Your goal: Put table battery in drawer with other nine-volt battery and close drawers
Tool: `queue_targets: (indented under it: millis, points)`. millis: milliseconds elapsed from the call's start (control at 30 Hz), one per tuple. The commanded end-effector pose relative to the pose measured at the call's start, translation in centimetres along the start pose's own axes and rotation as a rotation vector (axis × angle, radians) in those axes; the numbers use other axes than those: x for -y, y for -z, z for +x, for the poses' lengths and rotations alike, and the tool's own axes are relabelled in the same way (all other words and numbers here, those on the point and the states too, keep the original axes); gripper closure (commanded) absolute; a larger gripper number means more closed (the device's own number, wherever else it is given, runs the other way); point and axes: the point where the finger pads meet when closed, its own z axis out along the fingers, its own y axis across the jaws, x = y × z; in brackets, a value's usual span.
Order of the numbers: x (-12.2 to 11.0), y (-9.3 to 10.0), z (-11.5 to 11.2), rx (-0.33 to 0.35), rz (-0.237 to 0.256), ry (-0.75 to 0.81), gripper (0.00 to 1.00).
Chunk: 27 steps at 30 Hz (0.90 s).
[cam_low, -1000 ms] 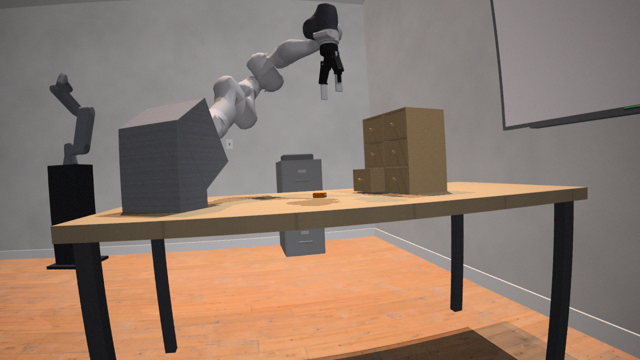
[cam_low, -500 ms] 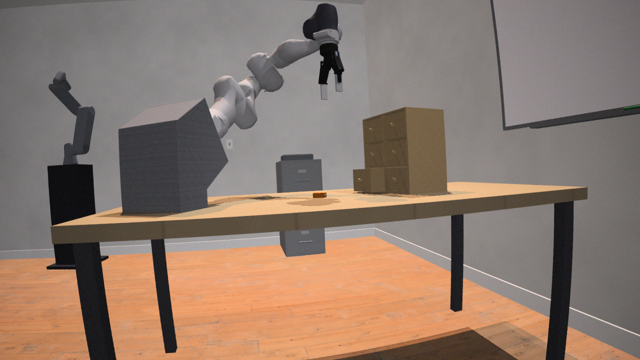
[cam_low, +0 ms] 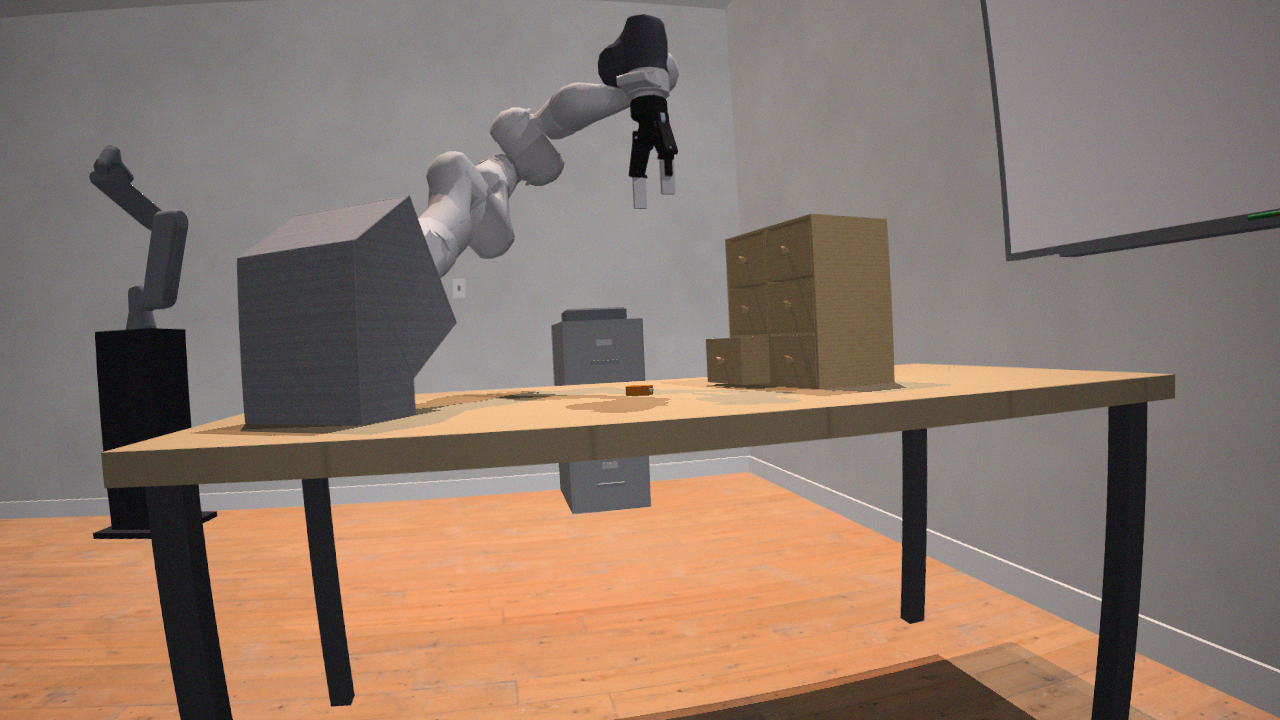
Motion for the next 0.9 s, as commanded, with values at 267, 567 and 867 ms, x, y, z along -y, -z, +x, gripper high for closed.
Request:
queue_targets:
  millis: [267,567,867]
  points:
    - [0.3,-7.4,6.8,-0.005,0.012,0.023,0.00]
    - [0.3,-12.5,11.4,-0.006,0.011,0.024,0.00]
    - [-0.9,-14.2,11.1,0.031,-0.051,0.029,0.00]
